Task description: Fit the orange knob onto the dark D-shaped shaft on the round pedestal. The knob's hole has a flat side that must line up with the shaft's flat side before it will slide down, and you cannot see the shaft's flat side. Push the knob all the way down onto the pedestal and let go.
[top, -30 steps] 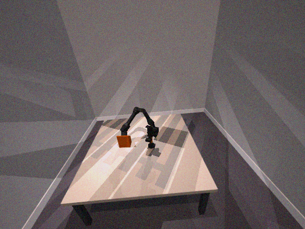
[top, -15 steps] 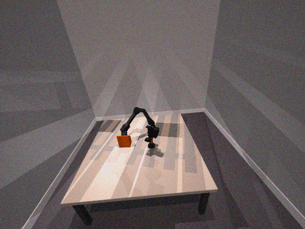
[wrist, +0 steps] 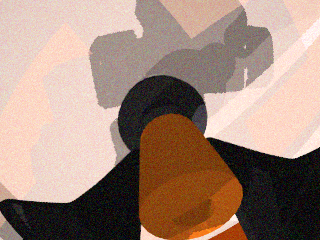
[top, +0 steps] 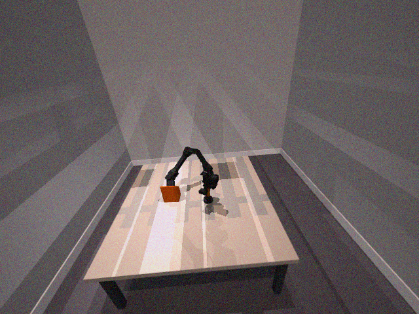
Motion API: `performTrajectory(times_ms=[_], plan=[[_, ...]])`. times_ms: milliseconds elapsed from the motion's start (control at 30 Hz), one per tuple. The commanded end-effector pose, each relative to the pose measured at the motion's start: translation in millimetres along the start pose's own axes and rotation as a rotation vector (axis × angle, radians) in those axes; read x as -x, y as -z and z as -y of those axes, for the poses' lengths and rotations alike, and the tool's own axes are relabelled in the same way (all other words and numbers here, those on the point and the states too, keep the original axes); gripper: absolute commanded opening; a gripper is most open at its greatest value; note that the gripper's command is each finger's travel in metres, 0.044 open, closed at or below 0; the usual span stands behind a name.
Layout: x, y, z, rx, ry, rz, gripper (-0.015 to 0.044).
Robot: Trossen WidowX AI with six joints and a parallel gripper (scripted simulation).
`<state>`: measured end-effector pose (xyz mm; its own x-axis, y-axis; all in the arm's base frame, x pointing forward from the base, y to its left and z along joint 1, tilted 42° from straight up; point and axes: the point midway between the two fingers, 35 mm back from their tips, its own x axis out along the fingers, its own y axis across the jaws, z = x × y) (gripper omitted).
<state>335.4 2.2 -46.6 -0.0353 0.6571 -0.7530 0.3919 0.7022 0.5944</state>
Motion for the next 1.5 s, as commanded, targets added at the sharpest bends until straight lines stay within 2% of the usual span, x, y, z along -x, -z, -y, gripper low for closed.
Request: performTrajectory(times_ms=[0, 133, 1100, 1333, 1467], plan=[[2.2, 0.4, 0.0, -0.074, 0.000, 0.002, 0.0000], [0.7, 2.4, 0.3, -0.195, 0.000, 0.002, 0.0000], [1.8, 0.6, 0.2, -0.197, 0.000, 0.002, 0.0000], [2.3, -2.7, -0.7, -0.396, 0.000, 0.002, 0.0000], [0.8, -2.8, -0.9, -0.407, -0.001, 0.002, 0.0000]])
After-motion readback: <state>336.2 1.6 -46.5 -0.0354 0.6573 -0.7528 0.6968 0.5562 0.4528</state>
